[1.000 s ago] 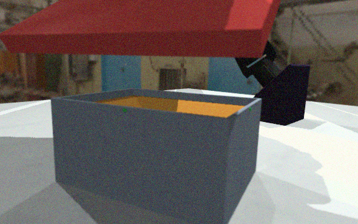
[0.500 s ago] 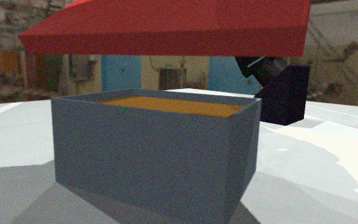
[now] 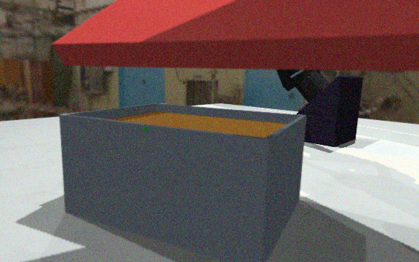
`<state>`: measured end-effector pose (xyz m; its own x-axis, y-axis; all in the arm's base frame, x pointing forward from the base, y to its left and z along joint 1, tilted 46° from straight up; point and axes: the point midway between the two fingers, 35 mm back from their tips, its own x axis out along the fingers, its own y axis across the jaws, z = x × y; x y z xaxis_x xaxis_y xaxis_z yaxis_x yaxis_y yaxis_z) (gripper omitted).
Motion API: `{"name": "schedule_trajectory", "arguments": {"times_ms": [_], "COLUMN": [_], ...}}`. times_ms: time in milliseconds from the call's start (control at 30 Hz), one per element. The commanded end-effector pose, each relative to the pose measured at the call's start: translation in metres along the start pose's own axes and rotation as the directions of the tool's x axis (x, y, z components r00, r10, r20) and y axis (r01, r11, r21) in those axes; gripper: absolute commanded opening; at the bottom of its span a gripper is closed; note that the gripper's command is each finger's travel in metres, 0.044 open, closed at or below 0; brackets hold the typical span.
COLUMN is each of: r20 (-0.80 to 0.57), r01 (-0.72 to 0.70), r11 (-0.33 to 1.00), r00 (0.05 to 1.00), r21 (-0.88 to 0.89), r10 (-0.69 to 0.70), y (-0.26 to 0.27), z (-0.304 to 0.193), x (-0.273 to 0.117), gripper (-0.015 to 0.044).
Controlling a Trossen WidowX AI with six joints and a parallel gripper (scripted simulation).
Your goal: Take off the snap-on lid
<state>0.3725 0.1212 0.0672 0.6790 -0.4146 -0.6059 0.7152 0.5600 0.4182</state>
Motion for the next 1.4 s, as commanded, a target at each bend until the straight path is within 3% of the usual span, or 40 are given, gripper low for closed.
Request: {"name": "schedule_trajectory", "arguments": {"times_ms": [0,1367], "r20": [0.001,-0.002], "r01": [0.001,0.000], "r11": [1.000,1.000], "r00": [1.000,1.000], "r21": [0.001,0.005], "r10": [-0.001,0.000], "y": [-0.001,-0.006], "z": [-0.011,-0.093], "x": [0.001,-0.007], "gripper": [0.0000,0.0000]}}
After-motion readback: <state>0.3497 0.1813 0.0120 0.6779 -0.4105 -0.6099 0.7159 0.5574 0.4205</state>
